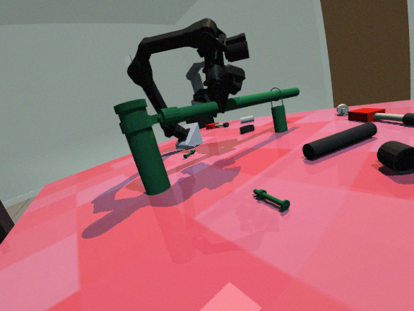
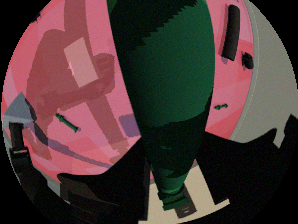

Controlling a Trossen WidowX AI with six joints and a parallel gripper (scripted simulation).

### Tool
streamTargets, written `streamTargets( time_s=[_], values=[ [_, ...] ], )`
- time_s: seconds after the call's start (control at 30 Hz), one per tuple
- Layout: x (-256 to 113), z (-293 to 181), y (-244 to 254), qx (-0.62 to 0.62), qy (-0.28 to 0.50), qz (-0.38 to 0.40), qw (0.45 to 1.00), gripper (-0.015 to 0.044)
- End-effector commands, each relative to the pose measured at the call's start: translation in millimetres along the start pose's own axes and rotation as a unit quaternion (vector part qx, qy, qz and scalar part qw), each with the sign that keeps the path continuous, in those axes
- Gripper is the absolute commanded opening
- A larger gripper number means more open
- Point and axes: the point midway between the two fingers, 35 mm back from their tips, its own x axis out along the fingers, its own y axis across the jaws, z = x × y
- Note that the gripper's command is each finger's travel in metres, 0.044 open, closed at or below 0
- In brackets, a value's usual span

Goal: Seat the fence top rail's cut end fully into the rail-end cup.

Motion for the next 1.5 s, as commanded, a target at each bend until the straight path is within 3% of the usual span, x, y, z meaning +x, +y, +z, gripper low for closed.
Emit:
streamTargets(
  time_s=[0.0, 1.47],
  values=[
    [-3.1, -7.0, -0.3, 0.001, 0.002, -0.003, 1.0, 0.0],
    [-3.6, -12.8, -3.0, 0.001, 0.002, -0.003, 1.0, 0.0]
  ],
)
